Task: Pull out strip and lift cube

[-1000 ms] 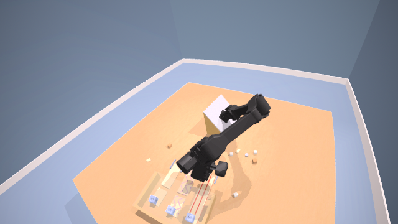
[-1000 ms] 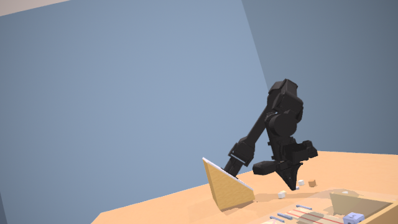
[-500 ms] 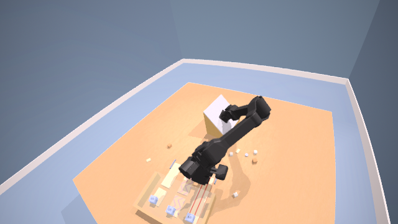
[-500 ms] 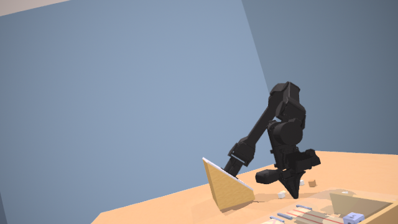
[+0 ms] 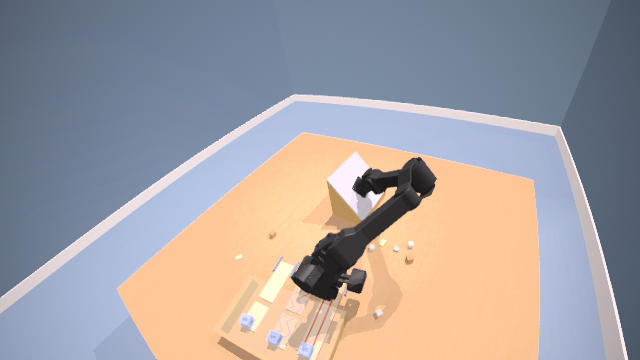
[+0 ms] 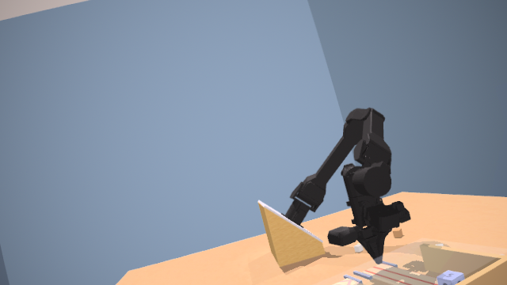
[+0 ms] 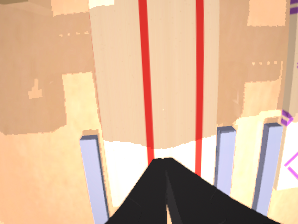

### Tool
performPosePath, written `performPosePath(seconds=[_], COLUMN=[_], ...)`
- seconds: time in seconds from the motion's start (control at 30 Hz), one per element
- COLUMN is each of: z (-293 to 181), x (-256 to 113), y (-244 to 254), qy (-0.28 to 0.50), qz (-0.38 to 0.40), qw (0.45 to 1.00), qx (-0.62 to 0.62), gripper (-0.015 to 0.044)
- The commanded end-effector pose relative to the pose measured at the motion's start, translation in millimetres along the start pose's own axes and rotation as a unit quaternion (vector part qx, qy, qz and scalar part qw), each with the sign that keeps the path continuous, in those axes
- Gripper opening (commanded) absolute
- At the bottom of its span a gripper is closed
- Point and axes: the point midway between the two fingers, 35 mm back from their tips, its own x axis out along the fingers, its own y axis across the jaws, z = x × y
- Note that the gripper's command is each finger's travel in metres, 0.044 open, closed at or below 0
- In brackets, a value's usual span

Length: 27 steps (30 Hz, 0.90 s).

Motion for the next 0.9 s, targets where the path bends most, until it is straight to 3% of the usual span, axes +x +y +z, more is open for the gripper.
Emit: performPosePath(seconds=[0.0,0.87], z=[-3.5,-4.3], x=[9.2,15.4], y=[-0.6,-0.7], qy=[0.003,0.003], qz=[0.001,0.002], qw=[1.0,1.0], qx=[0.004,0.005], gripper=[0.0,0.0])
